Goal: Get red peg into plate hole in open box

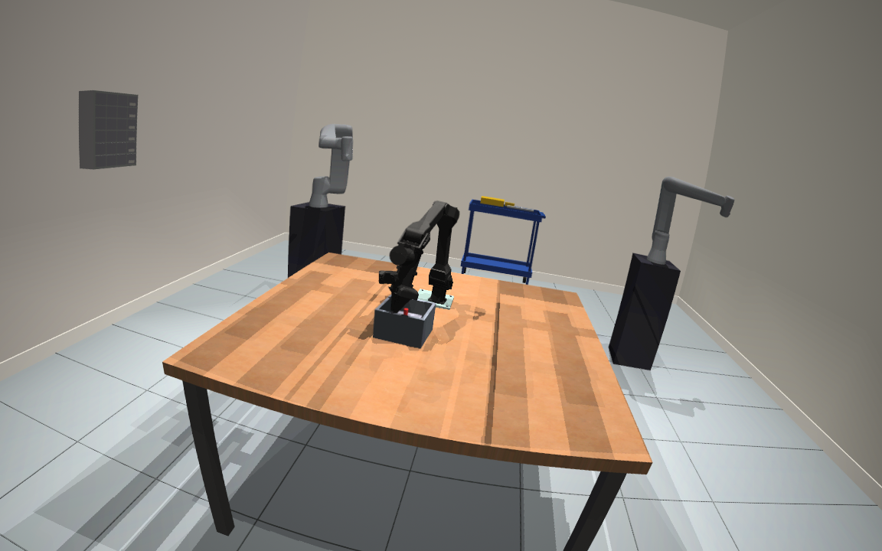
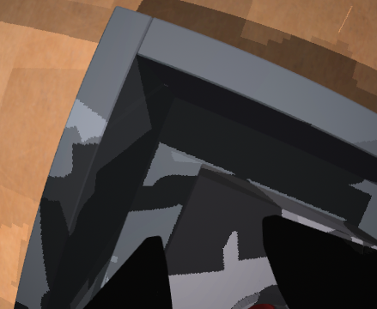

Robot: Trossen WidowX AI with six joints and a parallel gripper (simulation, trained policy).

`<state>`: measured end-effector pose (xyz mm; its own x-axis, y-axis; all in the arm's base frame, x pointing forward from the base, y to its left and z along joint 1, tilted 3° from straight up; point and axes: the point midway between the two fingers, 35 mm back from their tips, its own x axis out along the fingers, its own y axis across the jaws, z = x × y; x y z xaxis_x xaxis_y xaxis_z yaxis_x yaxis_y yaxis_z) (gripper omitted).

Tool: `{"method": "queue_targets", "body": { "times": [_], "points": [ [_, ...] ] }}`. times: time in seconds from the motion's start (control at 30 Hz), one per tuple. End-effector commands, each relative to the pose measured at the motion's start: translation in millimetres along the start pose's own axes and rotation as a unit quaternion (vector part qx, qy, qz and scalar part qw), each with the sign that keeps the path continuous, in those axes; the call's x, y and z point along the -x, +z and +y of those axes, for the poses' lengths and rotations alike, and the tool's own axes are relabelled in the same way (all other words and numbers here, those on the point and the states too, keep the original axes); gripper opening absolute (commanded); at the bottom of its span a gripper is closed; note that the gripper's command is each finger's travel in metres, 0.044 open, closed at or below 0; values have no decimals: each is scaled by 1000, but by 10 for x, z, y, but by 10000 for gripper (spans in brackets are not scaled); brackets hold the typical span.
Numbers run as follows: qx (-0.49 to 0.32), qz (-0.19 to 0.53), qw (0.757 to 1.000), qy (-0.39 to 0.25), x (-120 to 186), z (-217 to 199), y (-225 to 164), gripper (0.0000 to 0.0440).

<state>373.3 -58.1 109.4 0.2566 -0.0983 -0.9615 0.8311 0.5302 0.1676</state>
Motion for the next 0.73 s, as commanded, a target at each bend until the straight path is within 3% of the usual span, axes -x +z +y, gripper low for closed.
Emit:
{"method": "queue_targets", "body": {
  "times": [0.0,0.7],
  "points": [
    [3,3,1000,-2,-5,15,70,140],
    [-2,2,999,-39,-33,-199,546,147]
  ]
}}
